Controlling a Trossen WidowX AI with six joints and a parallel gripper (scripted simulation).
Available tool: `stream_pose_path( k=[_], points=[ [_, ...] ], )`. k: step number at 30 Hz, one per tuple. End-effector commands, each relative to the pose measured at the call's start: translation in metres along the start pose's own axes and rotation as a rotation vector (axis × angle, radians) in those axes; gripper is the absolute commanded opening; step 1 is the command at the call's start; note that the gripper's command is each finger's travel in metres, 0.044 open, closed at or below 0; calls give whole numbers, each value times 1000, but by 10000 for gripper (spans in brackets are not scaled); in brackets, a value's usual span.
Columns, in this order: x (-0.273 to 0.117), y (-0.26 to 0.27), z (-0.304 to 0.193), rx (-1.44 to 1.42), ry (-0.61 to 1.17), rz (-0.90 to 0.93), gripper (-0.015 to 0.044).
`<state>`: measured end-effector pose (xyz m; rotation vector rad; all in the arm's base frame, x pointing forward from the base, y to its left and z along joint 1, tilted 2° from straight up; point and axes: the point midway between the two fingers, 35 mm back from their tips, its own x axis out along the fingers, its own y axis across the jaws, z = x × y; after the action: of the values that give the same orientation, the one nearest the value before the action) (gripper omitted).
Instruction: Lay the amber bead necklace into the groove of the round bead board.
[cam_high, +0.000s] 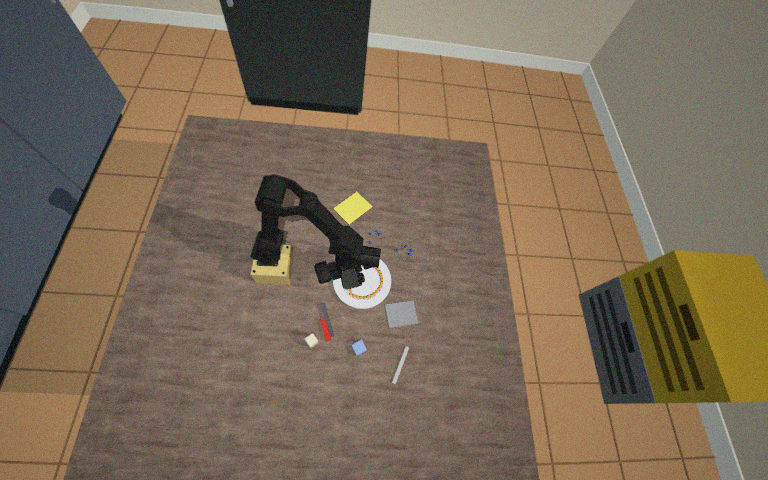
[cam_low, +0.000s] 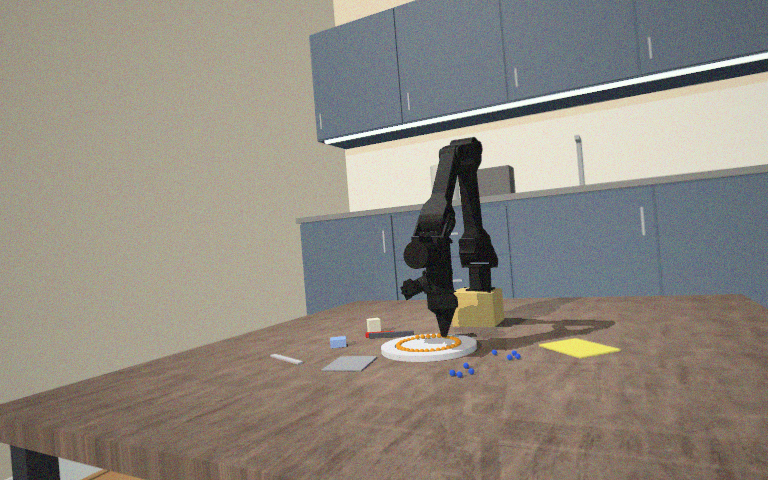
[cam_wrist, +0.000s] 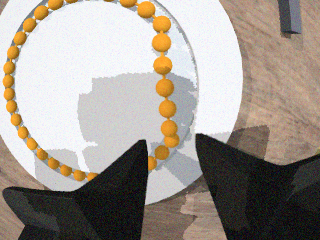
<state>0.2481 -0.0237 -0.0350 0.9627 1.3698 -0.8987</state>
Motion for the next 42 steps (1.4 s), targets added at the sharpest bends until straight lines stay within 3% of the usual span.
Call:
stream_pose_path(
  k=[1, 9, 28, 35, 40, 42],
  points=[
    [0, 0, 0, 0, -1, 1, 236],
    [-2, -1, -1, 0, 3, -5, 440],
    [-6, -1, -1, -3, 5, -5, 440],
    [-37, 1, 11, -46, 4, -5, 256],
    [-30, 1, 11, -47, 4, -5, 125],
    [-23, 1, 11, -47, 4, -5, 120]
  ],
)
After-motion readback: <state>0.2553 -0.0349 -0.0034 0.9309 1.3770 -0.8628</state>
